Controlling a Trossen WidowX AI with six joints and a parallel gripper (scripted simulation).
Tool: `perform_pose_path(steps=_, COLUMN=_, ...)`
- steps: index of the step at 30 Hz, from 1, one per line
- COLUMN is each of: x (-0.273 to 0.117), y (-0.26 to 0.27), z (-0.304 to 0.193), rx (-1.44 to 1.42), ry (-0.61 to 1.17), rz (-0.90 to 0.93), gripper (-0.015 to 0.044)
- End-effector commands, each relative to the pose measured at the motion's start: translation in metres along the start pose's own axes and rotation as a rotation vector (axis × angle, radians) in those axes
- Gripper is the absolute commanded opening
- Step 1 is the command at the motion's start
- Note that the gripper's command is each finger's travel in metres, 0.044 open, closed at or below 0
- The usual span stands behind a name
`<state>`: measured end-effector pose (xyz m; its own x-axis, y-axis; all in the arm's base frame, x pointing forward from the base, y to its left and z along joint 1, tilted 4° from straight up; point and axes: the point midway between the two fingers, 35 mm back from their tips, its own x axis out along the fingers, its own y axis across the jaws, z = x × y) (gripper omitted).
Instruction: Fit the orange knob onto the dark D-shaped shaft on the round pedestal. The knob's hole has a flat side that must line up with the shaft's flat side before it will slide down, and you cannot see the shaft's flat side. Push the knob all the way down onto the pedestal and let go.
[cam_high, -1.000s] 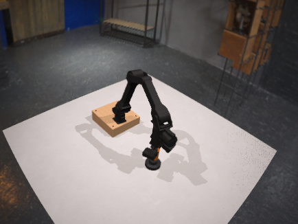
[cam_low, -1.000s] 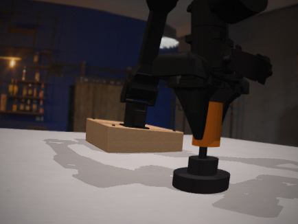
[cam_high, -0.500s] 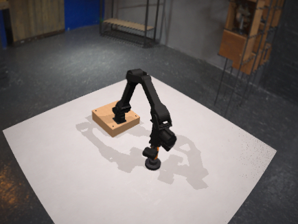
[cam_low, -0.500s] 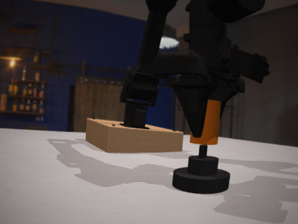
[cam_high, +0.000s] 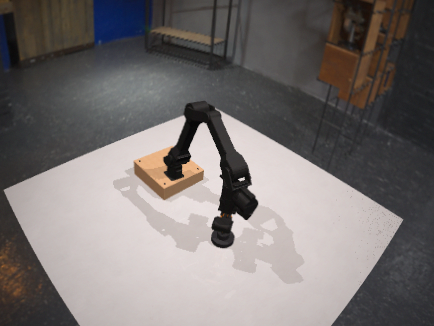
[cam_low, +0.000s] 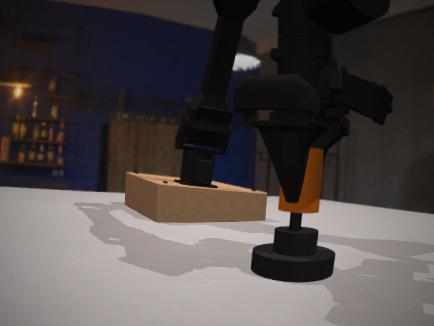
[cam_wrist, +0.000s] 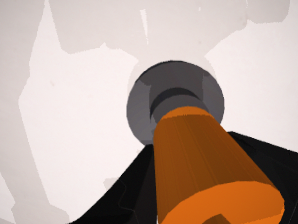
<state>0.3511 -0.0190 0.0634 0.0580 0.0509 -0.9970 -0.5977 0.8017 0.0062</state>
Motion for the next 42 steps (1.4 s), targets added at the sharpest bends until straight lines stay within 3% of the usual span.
perform_pose_path(steps=1, x=-0.0009, y=-0.0016, z=0.003, rx=-0.006, ry=-0.007, rz=-0.002, gripper=0.0)
perform_pose_path(steps=18, x=-0.0034, y=-0.0007, z=0.0018, rx=-0.006, ry=-0.007, rz=-0.002, gripper=0.0)
perform_pose_path(steps=25, x=-0.0027, y=0.0008, z=-0.0004, rx=-0.205, ry=-0.007, rz=-0.003, gripper=0.0)
perform_pose_path(steps=42, x=-0.0014, y=0.0001, z=0.0003, rx=-0.215, ry=-0.007, rz=-0.003, gripper=0.0)
